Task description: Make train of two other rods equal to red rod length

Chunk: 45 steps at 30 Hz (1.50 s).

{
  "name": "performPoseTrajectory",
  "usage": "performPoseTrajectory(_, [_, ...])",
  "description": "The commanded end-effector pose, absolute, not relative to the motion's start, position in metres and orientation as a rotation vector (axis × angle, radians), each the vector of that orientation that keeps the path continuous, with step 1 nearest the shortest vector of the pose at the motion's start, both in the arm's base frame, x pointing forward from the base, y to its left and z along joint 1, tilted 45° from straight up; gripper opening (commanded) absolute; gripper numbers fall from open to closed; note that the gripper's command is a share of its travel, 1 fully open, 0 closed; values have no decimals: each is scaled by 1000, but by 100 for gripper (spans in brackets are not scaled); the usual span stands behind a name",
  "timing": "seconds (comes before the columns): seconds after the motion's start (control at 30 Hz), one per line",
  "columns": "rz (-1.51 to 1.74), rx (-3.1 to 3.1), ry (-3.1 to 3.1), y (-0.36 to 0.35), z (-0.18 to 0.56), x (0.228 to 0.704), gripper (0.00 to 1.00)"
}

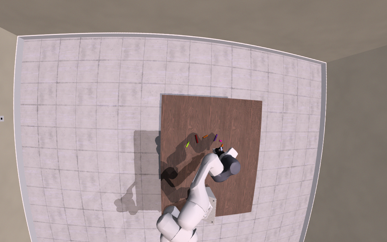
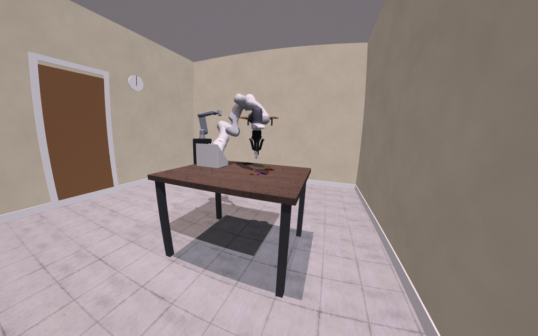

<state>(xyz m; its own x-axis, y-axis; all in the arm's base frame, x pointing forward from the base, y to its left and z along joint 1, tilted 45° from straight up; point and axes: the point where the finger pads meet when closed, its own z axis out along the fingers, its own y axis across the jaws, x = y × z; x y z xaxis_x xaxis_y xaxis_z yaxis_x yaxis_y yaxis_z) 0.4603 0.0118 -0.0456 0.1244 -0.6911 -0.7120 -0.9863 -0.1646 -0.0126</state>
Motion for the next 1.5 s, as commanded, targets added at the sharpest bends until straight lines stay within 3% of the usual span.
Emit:
performPoseTrajectory(0.0, [710, -2024, 1437, -5, -66, 453, 3])
performPoseTrajectory(0.8, [686, -2087, 1328, -25, -99, 431, 3])
performPoseTrajectory(1.47, [686, -2087, 1328, 18, -144, 424, 3])
